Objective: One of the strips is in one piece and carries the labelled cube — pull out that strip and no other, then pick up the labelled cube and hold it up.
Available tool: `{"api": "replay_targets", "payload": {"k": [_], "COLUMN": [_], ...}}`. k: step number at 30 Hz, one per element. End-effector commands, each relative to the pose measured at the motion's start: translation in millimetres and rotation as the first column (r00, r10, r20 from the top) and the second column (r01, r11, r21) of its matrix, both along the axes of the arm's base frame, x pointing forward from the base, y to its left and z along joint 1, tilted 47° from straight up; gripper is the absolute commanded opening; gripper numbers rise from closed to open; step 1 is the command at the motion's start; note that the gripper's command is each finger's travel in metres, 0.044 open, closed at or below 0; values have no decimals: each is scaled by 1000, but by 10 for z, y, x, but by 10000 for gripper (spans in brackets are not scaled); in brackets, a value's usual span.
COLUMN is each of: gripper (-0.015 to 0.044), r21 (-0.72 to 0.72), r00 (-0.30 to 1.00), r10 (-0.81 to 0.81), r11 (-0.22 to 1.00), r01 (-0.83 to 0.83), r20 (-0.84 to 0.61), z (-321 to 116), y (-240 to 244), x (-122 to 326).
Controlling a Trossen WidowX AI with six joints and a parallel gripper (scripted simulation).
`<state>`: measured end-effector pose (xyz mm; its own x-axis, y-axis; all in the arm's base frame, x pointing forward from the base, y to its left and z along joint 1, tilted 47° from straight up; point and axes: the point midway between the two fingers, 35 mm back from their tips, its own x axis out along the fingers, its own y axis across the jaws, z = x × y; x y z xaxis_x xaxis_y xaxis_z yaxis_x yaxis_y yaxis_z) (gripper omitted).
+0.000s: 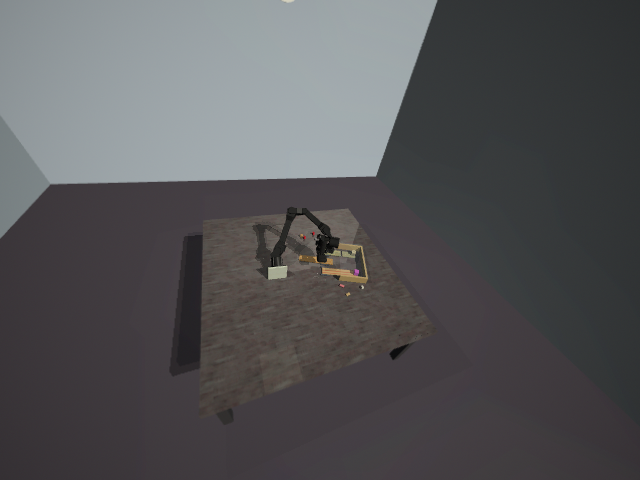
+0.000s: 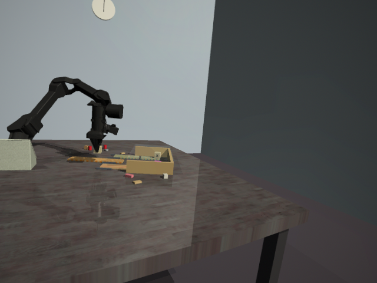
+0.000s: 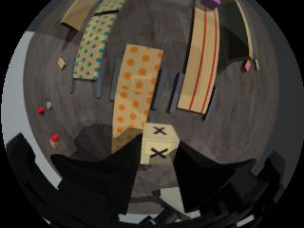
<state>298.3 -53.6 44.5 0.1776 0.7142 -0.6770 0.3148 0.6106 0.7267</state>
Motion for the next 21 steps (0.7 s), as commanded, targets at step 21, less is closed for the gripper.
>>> {"api": "replay_targets", "payload": {"k": [21], "gripper": [0], "r21": [-9], "r00": [1000], "r10": [2], "r11": [1000], "r01": [-2], "r20": [4], "z": [238], "y": [-264], "x": [-93]}}
